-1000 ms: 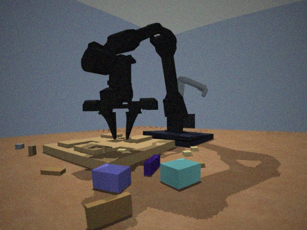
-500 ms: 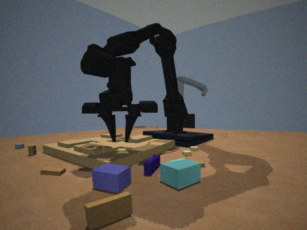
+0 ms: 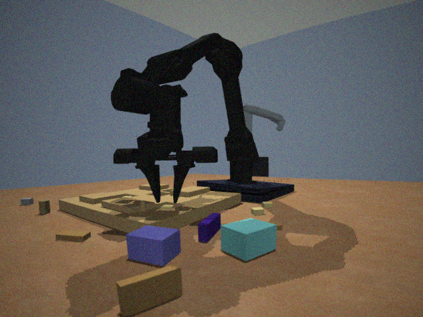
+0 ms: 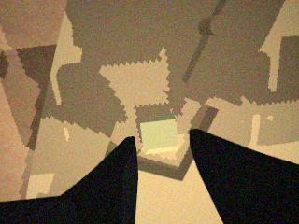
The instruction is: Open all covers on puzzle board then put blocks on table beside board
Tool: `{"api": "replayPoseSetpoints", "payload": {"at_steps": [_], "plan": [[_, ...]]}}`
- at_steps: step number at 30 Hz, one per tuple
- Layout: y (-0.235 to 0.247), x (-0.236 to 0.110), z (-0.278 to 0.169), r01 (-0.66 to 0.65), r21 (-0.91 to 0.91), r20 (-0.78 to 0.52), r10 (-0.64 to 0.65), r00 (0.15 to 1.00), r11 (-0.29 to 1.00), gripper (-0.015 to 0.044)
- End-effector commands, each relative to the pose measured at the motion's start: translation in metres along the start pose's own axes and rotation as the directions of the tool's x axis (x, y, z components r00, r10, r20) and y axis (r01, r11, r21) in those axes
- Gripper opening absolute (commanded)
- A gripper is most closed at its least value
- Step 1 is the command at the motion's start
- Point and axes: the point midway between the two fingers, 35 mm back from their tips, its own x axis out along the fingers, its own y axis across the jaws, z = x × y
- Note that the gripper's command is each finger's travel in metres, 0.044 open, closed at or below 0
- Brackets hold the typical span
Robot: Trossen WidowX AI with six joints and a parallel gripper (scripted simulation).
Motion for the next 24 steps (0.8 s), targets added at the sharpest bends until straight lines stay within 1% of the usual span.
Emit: {"api": "replayPoseSetpoints", "payload": {"at_steps": [1,24], "plan": [[0.001,0.002,-0.001,-0.003,0.001,-0.004,0.003,1.000,1.000,0.0144],[0.001,0.013,-0.001,-0.003,0.001,-0.004,0.003,1.000,1.000,0.0144]]}}
